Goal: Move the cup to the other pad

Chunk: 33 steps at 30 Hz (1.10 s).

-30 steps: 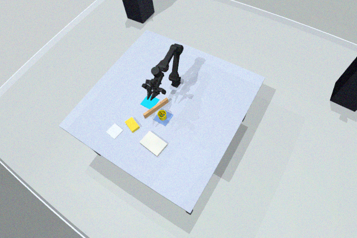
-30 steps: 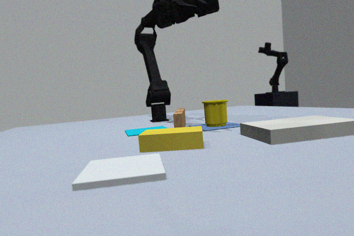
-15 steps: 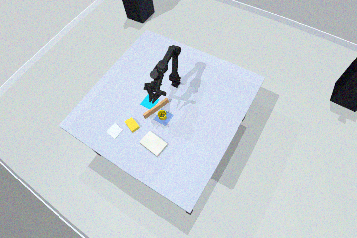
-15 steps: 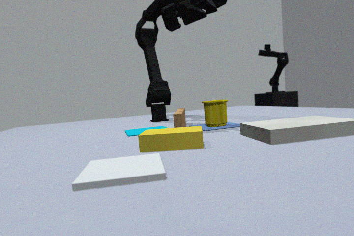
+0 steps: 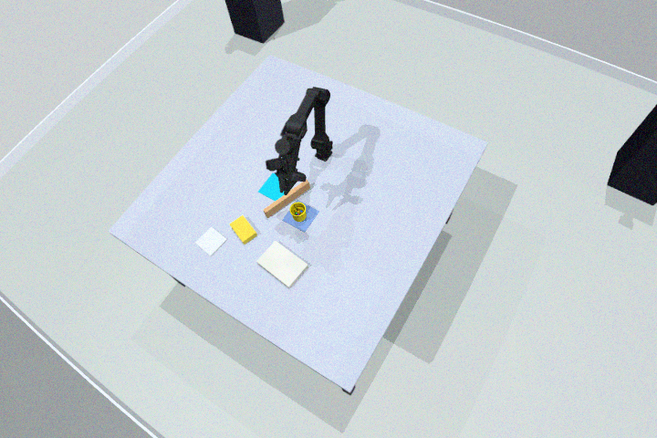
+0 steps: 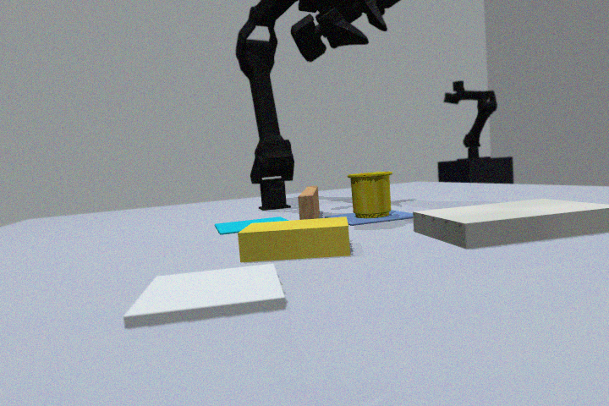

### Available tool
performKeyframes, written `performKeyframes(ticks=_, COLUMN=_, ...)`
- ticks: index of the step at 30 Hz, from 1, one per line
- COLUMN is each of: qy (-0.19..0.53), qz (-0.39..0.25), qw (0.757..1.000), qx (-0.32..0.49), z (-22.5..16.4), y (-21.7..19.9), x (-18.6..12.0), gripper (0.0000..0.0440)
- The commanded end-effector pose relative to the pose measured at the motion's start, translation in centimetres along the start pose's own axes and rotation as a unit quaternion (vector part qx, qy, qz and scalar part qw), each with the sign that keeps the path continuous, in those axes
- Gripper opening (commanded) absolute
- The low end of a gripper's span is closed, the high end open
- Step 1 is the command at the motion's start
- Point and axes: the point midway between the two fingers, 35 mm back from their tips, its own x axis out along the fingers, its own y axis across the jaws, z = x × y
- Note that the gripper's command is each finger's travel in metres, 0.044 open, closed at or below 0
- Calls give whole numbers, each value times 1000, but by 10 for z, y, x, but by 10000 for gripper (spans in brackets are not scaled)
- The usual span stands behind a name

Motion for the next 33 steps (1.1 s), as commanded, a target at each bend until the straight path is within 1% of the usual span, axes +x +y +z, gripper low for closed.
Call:
performKeyframes(ticks=1, qy=26, qz=-15, qw=999, qx=23, z=-6, y=1, x=6, gripper=141)
performKeyframes(ticks=16, qy=103, qz=-92, qw=985, qx=100, z=-28, y=-3, x=19, gripper=142)
performKeyframes(ticks=25, qy=142, qz=-151, qw=970, qx=127, z=-42, y=-14, x=28, gripper=140)
performKeyframes(ticks=33, qy=177, qz=-207, qw=952, qx=139, z=-57, y=-30, x=37, gripper=150)
